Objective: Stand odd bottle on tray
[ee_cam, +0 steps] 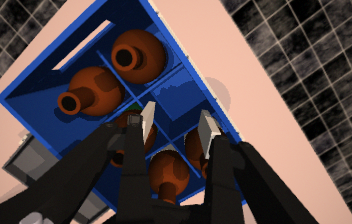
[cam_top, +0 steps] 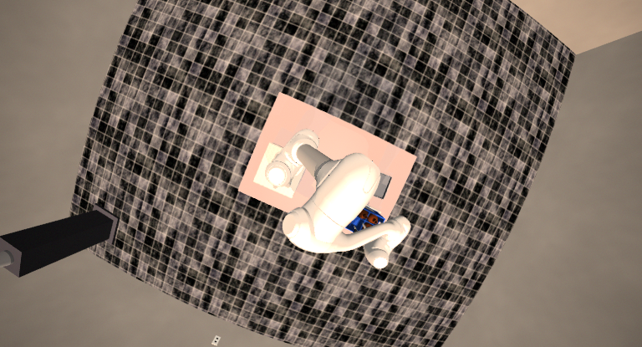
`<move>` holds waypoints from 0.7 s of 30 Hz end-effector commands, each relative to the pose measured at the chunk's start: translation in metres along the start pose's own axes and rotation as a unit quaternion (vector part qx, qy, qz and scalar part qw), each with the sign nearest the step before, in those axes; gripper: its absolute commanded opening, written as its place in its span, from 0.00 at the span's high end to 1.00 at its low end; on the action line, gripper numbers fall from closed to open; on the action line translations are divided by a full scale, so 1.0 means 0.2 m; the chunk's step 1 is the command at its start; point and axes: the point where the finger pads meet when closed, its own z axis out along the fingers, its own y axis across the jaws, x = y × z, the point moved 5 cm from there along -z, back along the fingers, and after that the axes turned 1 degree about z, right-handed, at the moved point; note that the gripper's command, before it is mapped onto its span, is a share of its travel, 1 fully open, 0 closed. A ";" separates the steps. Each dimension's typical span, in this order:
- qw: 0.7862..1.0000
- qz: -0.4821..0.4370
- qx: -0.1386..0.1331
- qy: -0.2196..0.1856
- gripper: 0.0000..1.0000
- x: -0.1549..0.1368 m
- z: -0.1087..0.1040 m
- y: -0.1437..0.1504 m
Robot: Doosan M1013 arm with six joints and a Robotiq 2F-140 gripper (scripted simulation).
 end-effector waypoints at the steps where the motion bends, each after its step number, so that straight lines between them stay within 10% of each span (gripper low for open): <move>1: 1.000 0.000 0.000 0.000 0.62 0.00 0.00 0.00; 21: 1.000 0.000 0.000 0.000 0.62 0.00 0.00 0.00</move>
